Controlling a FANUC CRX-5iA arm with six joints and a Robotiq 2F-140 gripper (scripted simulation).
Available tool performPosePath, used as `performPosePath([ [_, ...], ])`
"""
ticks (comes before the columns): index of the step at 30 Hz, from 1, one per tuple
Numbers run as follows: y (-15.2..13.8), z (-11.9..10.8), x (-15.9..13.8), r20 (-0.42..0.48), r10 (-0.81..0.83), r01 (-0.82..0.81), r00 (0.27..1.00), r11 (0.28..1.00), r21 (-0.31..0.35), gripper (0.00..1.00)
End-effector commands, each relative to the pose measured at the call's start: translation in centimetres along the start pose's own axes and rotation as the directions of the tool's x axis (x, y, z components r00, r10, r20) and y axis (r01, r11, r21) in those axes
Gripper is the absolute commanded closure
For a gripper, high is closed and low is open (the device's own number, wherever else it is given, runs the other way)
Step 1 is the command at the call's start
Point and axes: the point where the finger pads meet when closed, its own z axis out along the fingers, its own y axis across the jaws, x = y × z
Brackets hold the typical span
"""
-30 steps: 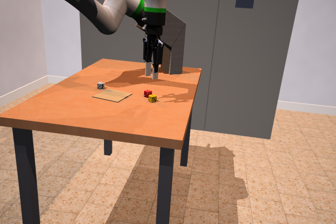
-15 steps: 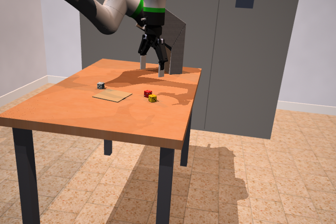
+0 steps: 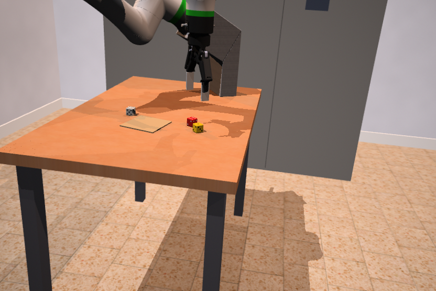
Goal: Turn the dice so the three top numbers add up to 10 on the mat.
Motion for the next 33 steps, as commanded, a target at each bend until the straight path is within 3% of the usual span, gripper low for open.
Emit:
performPosePath([
  [1,0.01,0.06,0.04,0.004,0.141,-0.141,0.99,0.99,-0.005,0.0],
  [3,0.0,0.13,0.06,0.003,0.242,-0.242,0.97,0.97,-0.005,0.0],
  [6,0.0,0.13,0.06,0.003,0.251,-0.251,0.968,0.968,-0.005,0.0],
  [9,-0.01,0.24,0.09,0.002,0.408,-0.408,0.913,0.913,-0.006,0.0],
  [15,-0.01,0.35,0.12,0.002,0.563,-0.563,0.827,0.827,-0.006,0.0],
  [20,-0.02,0.48,0.16,0.0,0.722,-0.722,0.692,0.692,-0.007,0.0],
  [22,-0.02,0.48,0.16,0.0,0.722,-0.722,0.692,0.692,-0.007,0.0],
  [24,-0.03,0.56,0.18,0.0,0.803,-0.802,0.597,0.597,-0.007,0.0],
  [30,-0.04,0.67,0.21,-0.002,0.898,-0.898,0.441,0.44,-0.007,0.0],
  [32,-0.05,0.73,0.23,-0.002,0.935,-0.935,0.355,0.354,-0.007,0.0],
  [33,-0.05,0.73,0.23,-0.002,0.935,-0.935,0.353,0.353,-0.007,0.0],
])
